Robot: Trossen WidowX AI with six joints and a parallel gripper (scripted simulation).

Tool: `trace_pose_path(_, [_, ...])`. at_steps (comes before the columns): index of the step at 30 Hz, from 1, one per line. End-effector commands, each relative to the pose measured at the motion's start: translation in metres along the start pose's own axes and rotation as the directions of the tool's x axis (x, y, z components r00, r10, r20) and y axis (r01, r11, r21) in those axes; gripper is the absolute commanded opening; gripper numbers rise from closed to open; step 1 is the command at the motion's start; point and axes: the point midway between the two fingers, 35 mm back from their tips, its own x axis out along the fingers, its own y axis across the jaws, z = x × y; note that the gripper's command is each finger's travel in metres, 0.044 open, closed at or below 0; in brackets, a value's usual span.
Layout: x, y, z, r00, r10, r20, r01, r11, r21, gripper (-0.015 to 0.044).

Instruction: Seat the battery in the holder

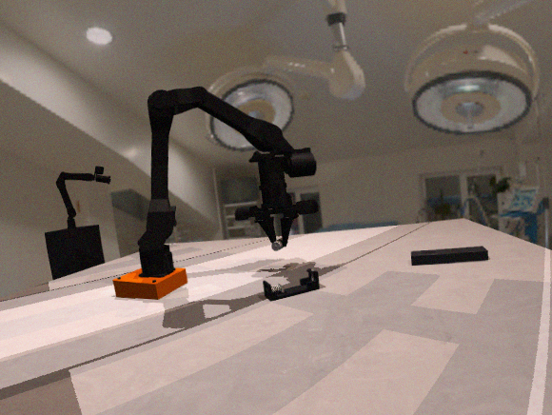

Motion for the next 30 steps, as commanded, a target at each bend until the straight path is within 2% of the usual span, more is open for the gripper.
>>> trace_pose_path(1, [-0.005, -0.015, -0.019, 1.000, 0.000, 0.000, 0.000, 0.992, 0.124, 0.0070])
trace_pose_path(11, [-0.014, -0.050, -0.082, 1.000, -0.005, -0.009, 0.009, 0.890, 0.456, 0.0070])
trace_pose_path(22, [-0.027, -0.069, -0.160, 1.000, -0.010, -0.022, 0.024, 0.658, 0.753, 0.0070])
trace_pose_path(30, [-0.027, -0.071, -0.170, 1.000, -0.021, -0.022, 0.030, 0.619, 0.785, 0.0070])
